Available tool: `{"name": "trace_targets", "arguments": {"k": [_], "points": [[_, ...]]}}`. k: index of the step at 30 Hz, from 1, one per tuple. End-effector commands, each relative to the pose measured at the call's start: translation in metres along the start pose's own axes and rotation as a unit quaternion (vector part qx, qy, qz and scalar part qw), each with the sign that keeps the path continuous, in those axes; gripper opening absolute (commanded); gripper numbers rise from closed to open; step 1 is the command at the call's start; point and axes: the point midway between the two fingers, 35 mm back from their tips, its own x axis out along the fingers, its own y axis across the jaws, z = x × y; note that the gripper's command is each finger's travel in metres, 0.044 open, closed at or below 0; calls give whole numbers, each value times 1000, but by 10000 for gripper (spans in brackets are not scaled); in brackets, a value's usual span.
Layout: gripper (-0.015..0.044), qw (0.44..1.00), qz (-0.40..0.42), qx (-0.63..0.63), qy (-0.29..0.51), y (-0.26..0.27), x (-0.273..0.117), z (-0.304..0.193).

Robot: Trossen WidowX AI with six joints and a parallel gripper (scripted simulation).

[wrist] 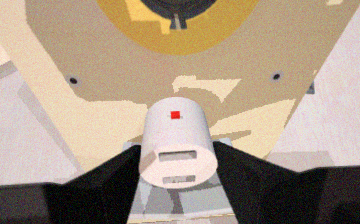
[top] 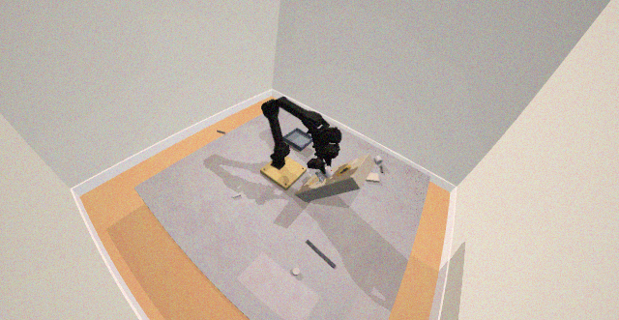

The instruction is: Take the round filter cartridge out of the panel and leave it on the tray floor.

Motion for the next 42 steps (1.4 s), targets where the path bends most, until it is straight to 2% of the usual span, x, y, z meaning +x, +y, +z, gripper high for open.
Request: {"name": "trace_targets", "arguments": {"k": [1, 7, 26, 42], "points": [[0, 1000, 0, 0, -8, 0, -7, 15], [0, 1000, 0, 0, -8, 0, -15, 21], [0, 1000, 0, 0, -6, 0, -99, 22], [0, 1000, 2, 2, -1, 43, -90, 26]]}}
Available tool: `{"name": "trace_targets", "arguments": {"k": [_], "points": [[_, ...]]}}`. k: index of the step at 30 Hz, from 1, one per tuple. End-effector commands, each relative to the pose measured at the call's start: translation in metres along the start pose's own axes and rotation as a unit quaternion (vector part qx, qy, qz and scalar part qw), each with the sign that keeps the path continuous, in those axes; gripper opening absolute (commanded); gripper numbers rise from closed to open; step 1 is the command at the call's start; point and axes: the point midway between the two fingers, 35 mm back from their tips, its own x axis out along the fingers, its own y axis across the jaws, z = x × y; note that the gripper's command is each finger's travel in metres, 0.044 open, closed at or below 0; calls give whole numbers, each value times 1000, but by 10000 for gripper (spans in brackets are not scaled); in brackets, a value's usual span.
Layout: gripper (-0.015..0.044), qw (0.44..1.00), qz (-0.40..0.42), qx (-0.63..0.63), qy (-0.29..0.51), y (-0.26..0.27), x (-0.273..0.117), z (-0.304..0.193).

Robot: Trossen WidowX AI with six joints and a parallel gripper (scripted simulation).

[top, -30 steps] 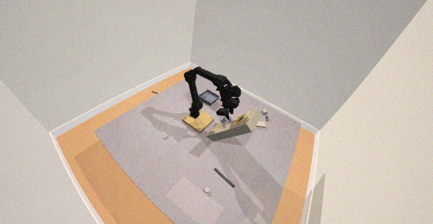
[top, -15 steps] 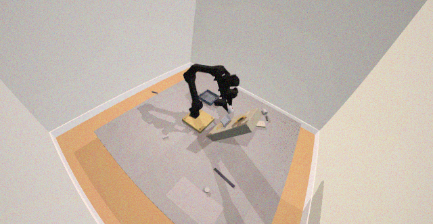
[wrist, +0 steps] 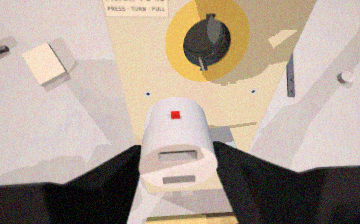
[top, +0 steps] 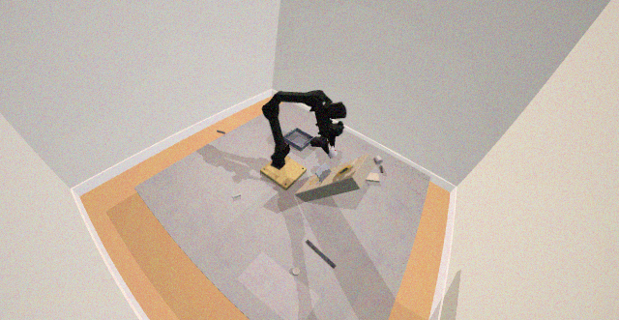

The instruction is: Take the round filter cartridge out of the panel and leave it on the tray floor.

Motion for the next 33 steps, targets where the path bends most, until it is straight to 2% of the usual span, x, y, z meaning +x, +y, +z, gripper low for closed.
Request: {"name": "trace_targets", "arguments": {"k": [1, 13, 15, 33], "points": [[0, 1000, 0, 1, -3, 15, 1, 2], [0, 1000, 1, 2, -9, 56, 5, -1], [0, 1000, 6, -7, -3, 47, 5, -2], [0, 969, 125, -212, 1, 128, -11, -44]]}}
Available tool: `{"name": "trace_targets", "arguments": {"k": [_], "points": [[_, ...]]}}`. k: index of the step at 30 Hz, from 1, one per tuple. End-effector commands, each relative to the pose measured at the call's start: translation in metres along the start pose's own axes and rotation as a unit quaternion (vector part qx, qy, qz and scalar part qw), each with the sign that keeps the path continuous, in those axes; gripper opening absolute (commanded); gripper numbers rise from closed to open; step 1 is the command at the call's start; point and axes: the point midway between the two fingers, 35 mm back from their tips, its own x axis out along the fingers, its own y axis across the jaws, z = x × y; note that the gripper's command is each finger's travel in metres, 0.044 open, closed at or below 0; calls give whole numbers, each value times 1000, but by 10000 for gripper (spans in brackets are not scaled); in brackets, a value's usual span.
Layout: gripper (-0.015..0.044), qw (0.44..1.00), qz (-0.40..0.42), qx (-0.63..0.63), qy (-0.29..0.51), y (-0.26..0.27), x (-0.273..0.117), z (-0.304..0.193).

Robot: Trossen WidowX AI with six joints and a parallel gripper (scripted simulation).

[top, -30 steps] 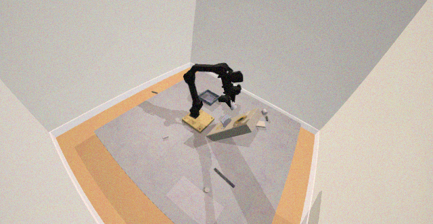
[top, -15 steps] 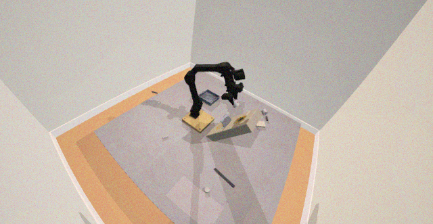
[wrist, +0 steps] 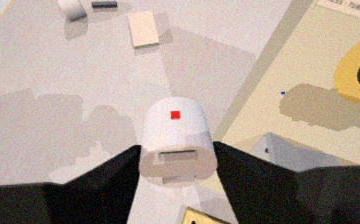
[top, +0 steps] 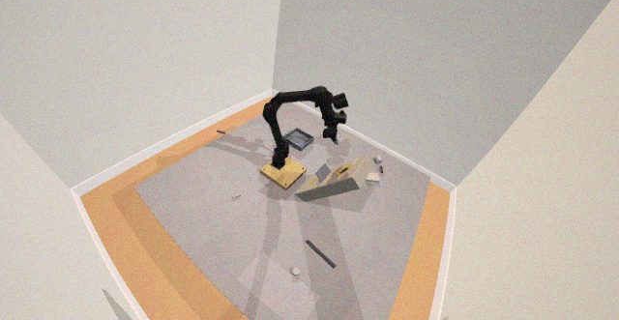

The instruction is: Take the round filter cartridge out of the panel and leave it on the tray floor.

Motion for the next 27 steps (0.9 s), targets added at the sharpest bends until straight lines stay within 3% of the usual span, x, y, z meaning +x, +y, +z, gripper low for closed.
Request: {"name": "trace_targets", "arguments": {"k": [1, 27], "points": [[0, 998, 33, -56, -3, 24, -2, -5], [0, 933, 180, -312, -11, 127, -21, -57]]}}
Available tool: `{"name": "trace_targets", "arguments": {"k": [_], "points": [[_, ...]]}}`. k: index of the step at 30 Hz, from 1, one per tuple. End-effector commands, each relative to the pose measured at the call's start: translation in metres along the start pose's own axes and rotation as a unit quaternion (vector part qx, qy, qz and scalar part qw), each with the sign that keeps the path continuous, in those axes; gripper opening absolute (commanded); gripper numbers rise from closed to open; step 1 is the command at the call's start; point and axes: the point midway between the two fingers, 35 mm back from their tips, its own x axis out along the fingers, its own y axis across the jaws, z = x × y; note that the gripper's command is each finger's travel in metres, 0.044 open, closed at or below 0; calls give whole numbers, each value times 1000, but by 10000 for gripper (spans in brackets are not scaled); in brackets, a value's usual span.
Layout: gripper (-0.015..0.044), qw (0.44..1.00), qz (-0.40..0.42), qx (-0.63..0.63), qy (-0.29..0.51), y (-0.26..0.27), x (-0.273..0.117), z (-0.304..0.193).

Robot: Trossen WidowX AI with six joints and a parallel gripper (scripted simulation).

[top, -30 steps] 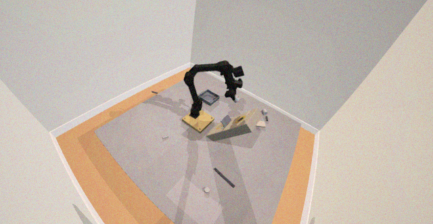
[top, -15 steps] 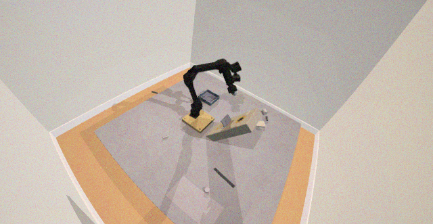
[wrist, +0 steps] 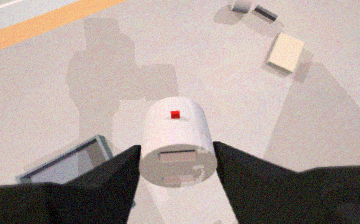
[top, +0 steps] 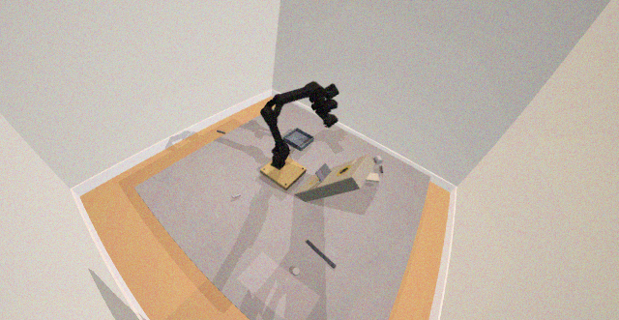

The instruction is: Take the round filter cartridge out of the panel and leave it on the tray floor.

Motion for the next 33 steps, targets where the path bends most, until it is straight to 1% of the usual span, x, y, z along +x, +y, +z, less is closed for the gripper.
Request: {"name": "trace_targets", "arguments": {"k": [1, 5, 16, 33], "points": [[0, 1000, 10, -18, -4, 7, 0, 0], [0, 1000, 13, -23, -4, 10, 2, 0], [0, 993, 61, -102, -4, 61, 36, -20], [0, 965, 135, -225, -4, 135, 78, -79]]}}
